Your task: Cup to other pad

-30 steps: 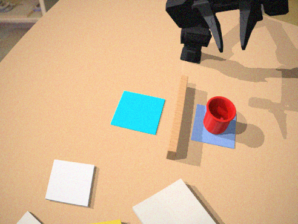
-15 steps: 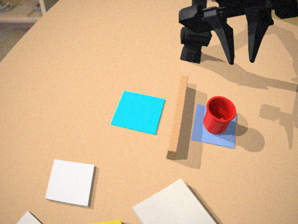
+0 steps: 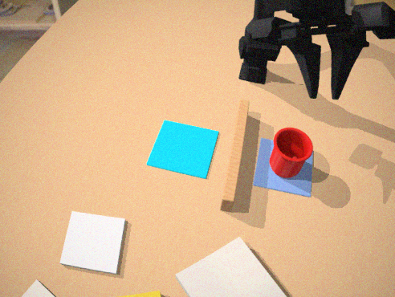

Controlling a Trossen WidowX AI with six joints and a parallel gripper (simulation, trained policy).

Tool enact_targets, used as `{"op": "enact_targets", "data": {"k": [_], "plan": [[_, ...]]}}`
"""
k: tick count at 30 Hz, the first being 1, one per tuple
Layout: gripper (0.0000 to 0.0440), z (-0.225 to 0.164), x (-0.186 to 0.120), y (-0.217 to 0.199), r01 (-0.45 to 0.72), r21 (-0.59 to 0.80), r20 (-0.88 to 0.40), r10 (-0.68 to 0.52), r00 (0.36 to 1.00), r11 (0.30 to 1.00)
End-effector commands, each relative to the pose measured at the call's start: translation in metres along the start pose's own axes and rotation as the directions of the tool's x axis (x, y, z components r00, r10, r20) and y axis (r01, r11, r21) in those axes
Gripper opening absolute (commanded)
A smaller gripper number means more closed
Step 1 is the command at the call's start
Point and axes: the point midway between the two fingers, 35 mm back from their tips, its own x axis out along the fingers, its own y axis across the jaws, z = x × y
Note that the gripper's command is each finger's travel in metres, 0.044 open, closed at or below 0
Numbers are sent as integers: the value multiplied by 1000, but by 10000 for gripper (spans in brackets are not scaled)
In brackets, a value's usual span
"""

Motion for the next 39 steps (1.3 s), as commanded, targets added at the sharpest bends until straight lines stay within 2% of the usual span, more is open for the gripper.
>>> {"op": "enact_targets", "data": {"k": [1,13,19,39], "plan": [[133,-6,3,-2,38,34,-40,-36,999,999],[114,-25,15,-21,211,102,-157,-194,968,972],[127,-35,22,-36,306,106,-209,-280,937,946],[138,-66,34,-85,585,60,-351,-531,771,809]]}}
